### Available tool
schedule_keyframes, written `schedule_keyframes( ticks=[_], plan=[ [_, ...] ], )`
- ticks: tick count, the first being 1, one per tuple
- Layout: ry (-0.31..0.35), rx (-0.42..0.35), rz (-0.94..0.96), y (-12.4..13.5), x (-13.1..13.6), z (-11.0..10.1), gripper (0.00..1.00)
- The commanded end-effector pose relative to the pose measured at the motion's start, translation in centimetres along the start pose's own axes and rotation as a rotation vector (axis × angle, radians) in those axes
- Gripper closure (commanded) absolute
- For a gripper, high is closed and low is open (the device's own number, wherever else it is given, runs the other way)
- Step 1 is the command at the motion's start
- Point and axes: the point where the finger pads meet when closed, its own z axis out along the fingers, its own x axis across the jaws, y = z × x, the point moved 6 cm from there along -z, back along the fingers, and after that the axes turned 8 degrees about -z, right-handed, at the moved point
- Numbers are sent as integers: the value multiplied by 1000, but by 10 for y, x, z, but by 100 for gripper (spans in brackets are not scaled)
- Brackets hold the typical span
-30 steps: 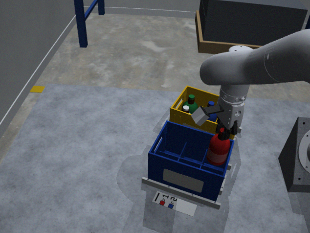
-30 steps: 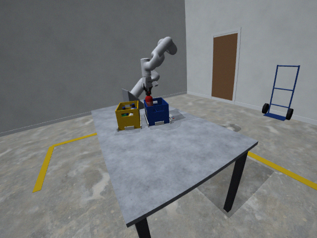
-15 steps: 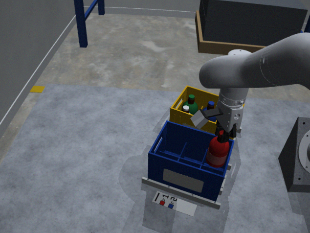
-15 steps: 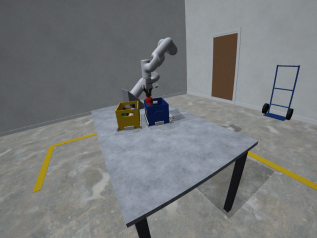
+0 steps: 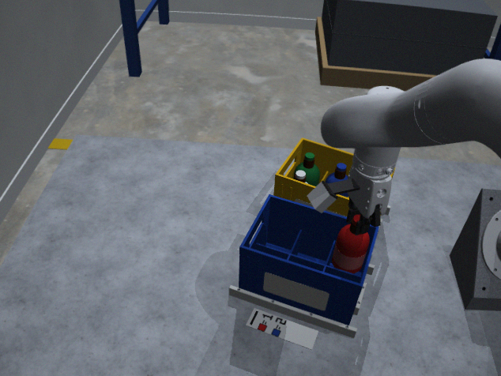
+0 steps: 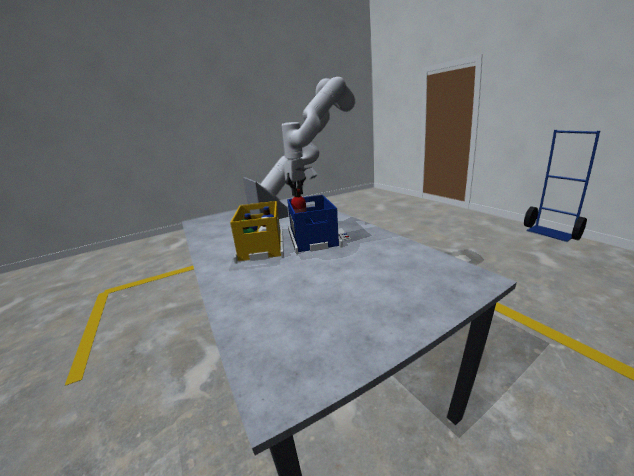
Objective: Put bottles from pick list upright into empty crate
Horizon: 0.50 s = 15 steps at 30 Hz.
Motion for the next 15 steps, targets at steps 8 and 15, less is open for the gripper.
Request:
schedule_keyframes(
  ticks=[8, 15],
  plan=[
    [1, 1, -1, 0, 0, 11, 100],
    [1, 1, -1, 0, 0, 16, 100]
  ],
)
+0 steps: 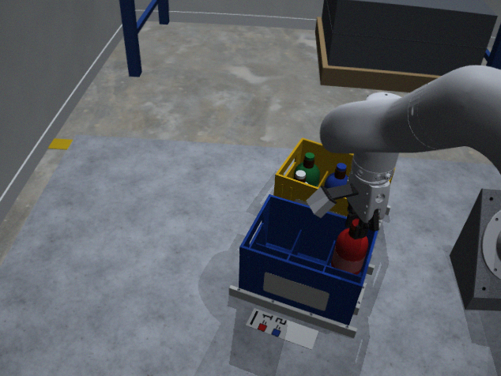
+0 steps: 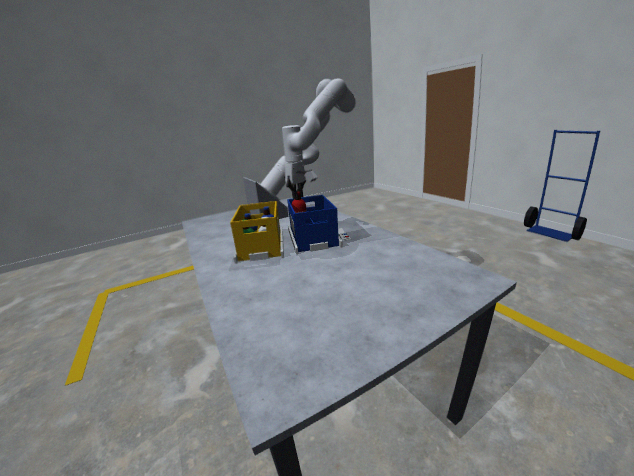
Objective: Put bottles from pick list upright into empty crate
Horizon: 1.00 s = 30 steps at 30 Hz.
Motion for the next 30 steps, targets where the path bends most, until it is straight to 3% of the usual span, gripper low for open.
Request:
schedule_keyframes(
  ticks=[1, 30],
  plan=[
    [1, 1, -1, 0, 0, 3, 100],
    [1, 1, -1, 0, 0, 23, 100]
  ],
)
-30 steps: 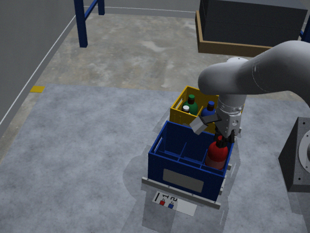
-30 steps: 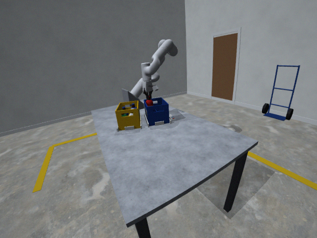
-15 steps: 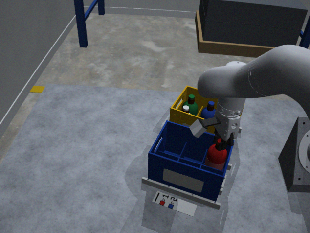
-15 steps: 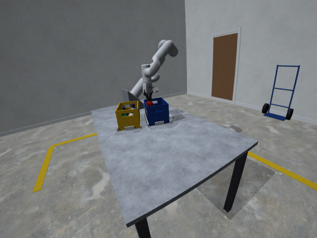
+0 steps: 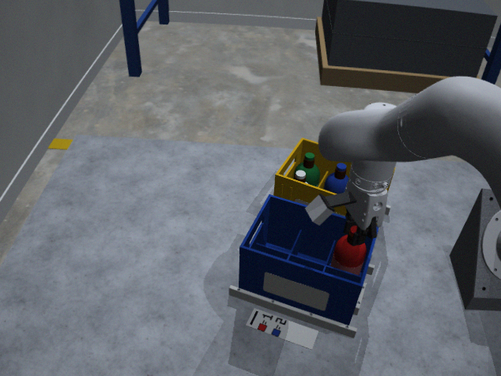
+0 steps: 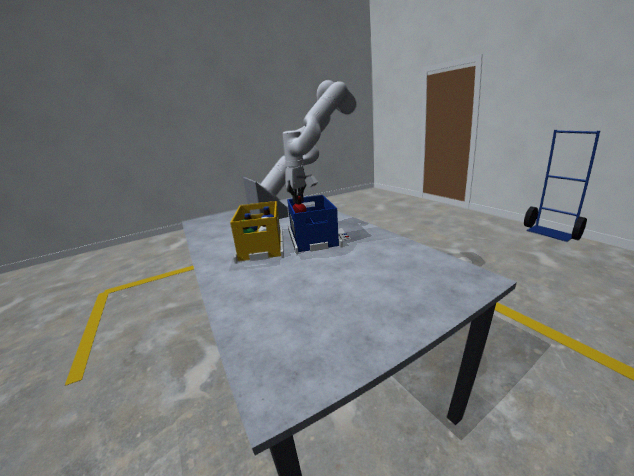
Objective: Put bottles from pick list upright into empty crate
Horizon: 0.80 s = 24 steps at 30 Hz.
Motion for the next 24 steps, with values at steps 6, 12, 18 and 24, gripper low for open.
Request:
schedule_keyframes(
  ticks=[6, 12, 18, 24],
  plan=[
    [1, 1, -1, 0, 0, 3, 100],
    [1, 1, -1, 0, 0, 6, 100],
    [1, 1, -1, 0, 0, 8, 100],
    [1, 1, -1, 0, 0, 11, 100]
  ],
)
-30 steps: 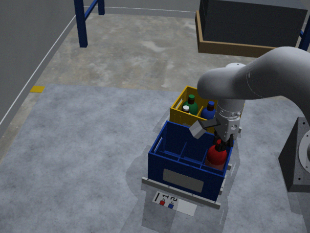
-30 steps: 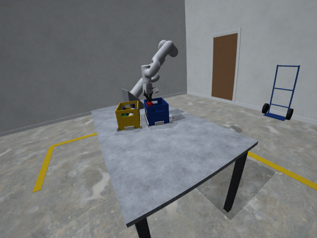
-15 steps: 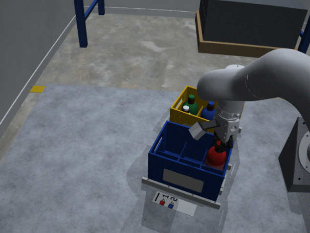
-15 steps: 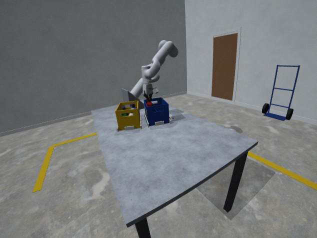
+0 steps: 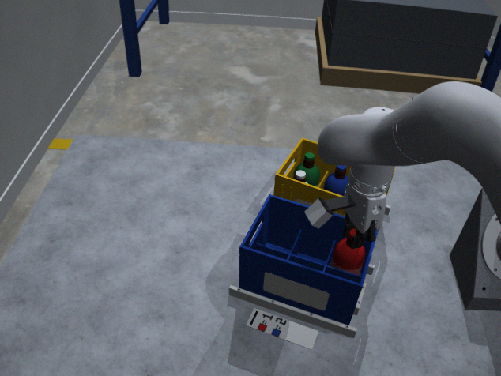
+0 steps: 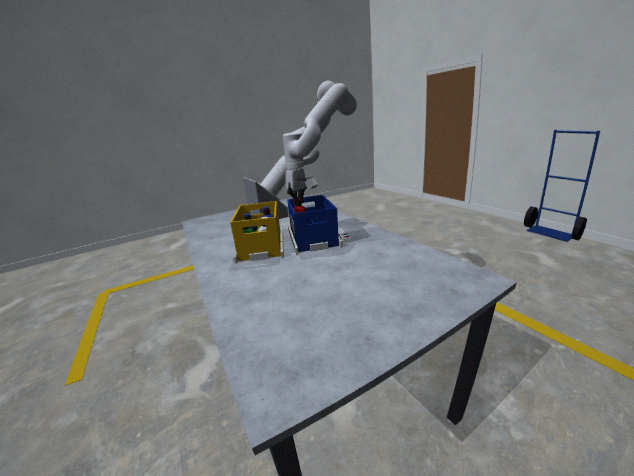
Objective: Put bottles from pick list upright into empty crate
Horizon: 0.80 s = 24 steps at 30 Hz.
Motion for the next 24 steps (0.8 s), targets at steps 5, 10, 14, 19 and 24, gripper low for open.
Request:
schedule_keyframes(
  ticks=[5, 10, 14, 19, 24],
  plan=[
    [1, 1, -1, 0, 0, 4, 100],
    [1, 1, -1, 0, 0, 6, 100],
    [1, 1, -1, 0, 0, 7, 100],
    [1, 1, -1, 0, 0, 10, 100],
    [1, 1, -1, 0, 0, 12, 100]
  ],
)
